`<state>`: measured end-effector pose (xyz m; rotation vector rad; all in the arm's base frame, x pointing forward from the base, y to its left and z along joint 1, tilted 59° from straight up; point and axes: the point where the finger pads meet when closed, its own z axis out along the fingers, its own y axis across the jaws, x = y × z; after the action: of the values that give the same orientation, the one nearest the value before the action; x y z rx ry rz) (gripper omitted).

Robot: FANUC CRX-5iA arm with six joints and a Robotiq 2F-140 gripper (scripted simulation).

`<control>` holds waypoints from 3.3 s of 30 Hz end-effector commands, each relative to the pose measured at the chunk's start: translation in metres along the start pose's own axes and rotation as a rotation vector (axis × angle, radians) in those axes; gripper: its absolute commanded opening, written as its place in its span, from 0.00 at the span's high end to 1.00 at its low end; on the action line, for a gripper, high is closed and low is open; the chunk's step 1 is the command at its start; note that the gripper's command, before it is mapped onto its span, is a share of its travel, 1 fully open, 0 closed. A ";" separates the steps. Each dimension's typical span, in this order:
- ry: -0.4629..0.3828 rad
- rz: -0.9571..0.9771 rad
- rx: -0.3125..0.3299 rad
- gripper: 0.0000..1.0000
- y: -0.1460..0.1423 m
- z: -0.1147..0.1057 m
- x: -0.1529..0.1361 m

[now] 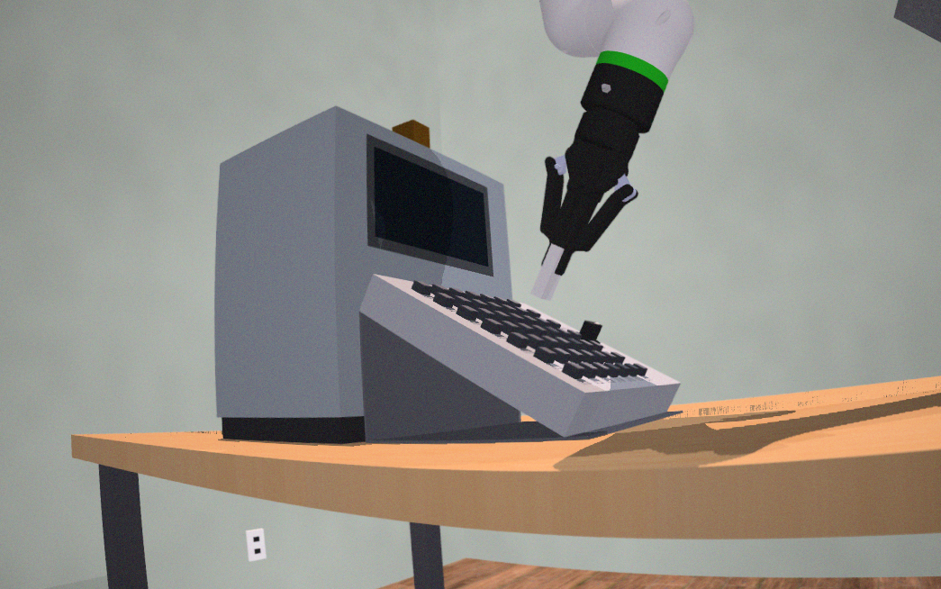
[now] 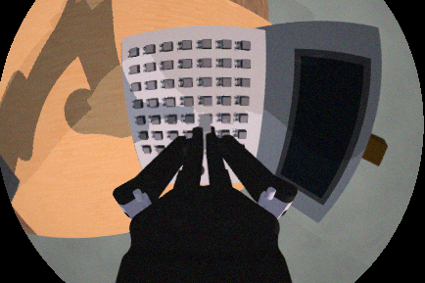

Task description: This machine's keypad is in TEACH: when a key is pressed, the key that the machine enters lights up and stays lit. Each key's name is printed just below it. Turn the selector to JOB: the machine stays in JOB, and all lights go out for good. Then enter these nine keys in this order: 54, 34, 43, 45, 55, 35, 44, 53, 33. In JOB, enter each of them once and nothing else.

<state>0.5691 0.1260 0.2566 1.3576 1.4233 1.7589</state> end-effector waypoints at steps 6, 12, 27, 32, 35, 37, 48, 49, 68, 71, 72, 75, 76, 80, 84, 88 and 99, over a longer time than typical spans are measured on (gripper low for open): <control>-0.002 0.000 0.000 1.00 -0.027 0.000 0.027; -0.002 0.000 0.000 1.00 -0.029 0.000 0.028; -0.002 0.000 0.000 1.00 -0.029 0.014 0.028; -0.002 0.000 0.000 1.00 -0.029 0.020 0.028; -0.002 0.000 0.000 1.00 -0.029 0.022 0.028; -0.002 0.000 0.000 1.00 -0.029 0.022 0.028; -0.002 0.000 0.000 1.00 -0.029 0.022 0.028; -0.002 0.000 0.000 1.00 -0.029 0.022 0.028; -0.002 0.000 0.000 1.00 -0.029 0.025 0.028; -0.002 0.000 0.000 1.00 -0.029 0.026 0.028; -0.002 0.000 0.000 1.00 -0.029 0.027 0.028; -0.002 0.000 0.000 1.00 -0.029 0.029 0.028; -0.002 0.000 0.000 1.00 -0.029 0.029 0.028; -0.002 0.000 0.000 1.00 -0.029 0.030 0.028; -0.002 0.000 0.000 1.00 -0.029 0.033 0.028; -0.002 0.000 0.000 1.00 -0.029 0.034 0.028; -0.002 0.000 0.000 1.00 -0.029 0.036 0.028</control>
<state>0.5849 0.1750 0.2389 1.3582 1.4224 1.7575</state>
